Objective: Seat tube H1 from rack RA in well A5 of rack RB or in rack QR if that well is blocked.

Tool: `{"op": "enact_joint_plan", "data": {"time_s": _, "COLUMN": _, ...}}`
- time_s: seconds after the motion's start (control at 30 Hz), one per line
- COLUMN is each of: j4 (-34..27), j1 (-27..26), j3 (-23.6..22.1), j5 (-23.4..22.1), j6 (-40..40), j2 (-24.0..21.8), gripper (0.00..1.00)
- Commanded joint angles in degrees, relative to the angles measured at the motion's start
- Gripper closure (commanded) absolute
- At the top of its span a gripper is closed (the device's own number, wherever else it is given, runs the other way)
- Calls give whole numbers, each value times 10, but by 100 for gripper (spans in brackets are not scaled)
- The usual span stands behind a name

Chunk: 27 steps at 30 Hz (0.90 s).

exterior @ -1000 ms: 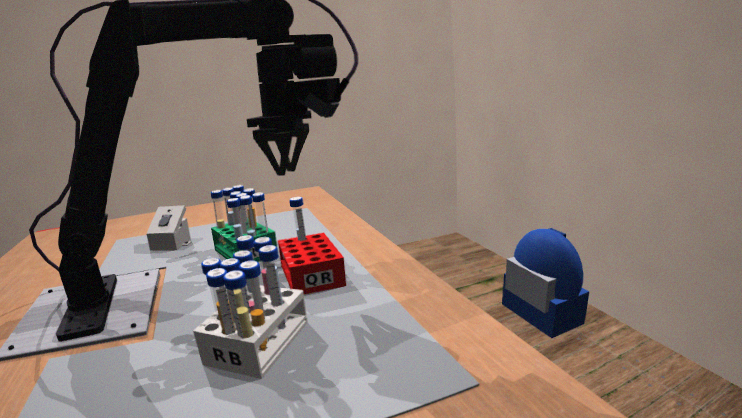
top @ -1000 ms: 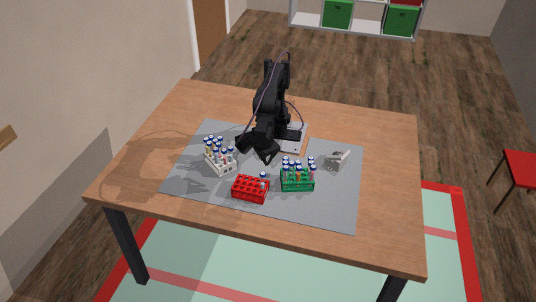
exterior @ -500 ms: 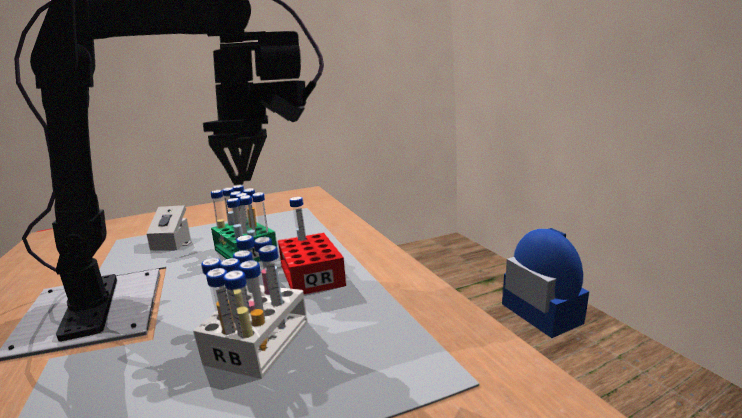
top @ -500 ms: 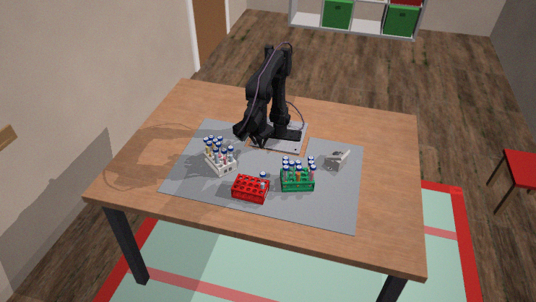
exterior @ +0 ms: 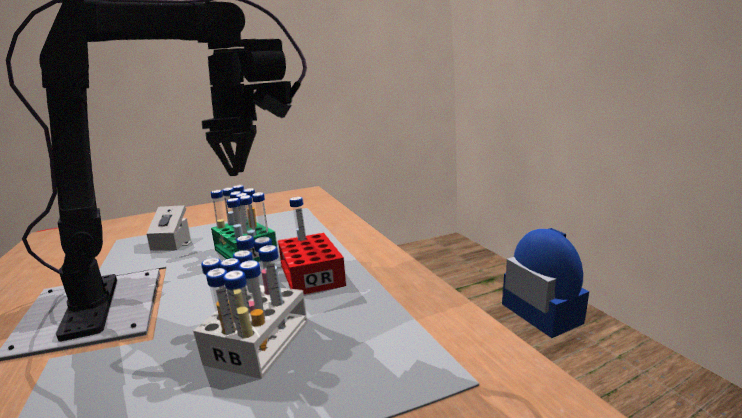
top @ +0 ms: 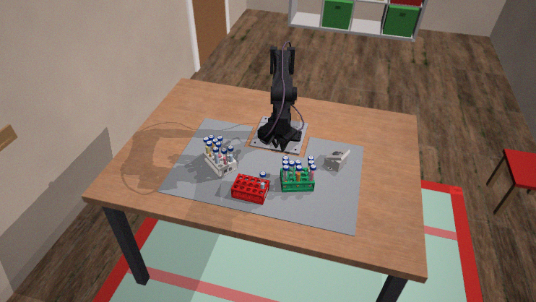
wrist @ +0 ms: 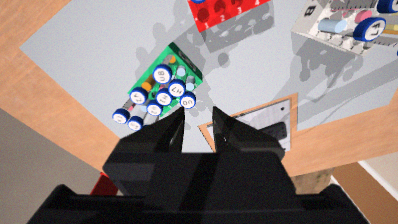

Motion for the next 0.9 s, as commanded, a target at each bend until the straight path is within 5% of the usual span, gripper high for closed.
{"op": "enact_joint_plan", "data": {"time_s": 0.0, "j4": 12, "j1": 17, "j3": 16, "j5": 5, "j6": 41, "j2": 2, "gripper": 70}}
{"op": "enact_joint_plan", "data": {"time_s": 0.47, "j4": -10, "j1": 149, "j3": 58, "j5": 0, "j6": 172, "j2": 43, "gripper": 70}}
{"op": "enact_joint_plan", "data": {"time_s": 0.87, "j4": -13, "j1": 149, "j3": 50, "j5": 5, "j6": 185, "j2": 28, "gripper": 70}}
